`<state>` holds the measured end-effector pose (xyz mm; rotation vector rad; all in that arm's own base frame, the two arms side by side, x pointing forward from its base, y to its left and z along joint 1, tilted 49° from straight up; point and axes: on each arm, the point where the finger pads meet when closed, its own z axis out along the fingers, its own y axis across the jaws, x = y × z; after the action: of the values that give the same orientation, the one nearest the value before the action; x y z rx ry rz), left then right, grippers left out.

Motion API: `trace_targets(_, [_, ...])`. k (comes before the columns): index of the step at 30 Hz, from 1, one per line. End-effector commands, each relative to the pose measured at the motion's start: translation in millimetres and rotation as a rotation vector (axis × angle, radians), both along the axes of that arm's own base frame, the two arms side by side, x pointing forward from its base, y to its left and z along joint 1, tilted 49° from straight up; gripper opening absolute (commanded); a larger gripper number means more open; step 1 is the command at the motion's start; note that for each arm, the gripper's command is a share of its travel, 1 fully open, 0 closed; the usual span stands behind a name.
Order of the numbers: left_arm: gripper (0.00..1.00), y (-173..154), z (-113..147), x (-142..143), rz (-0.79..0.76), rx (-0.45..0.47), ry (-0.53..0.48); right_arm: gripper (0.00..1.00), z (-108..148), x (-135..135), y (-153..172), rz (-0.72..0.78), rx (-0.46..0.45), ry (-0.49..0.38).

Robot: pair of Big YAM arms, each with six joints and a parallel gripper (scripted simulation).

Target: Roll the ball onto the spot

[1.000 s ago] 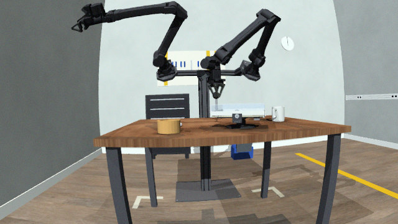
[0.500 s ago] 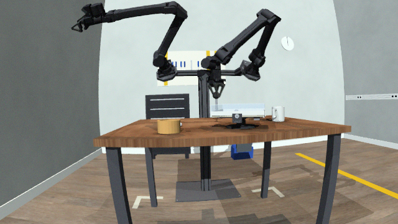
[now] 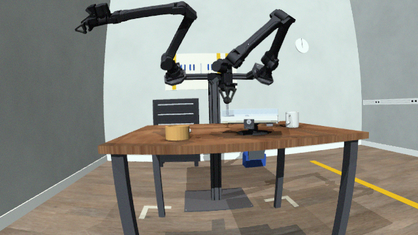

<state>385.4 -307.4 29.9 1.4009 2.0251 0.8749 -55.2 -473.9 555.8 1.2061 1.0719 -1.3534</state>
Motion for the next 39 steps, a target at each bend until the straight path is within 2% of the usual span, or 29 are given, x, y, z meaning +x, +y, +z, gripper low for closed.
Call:
trace_targets(1, [0.00,13,3,6,0.015,-0.003,-0.003,1.00,37,-8,12,-0.016,-0.075,0.008])
trace_targets(39, [0.00,20,-10,4,0.015,0.020,0.013,1.00,37,-8,12,-0.016,-0.075,0.008])
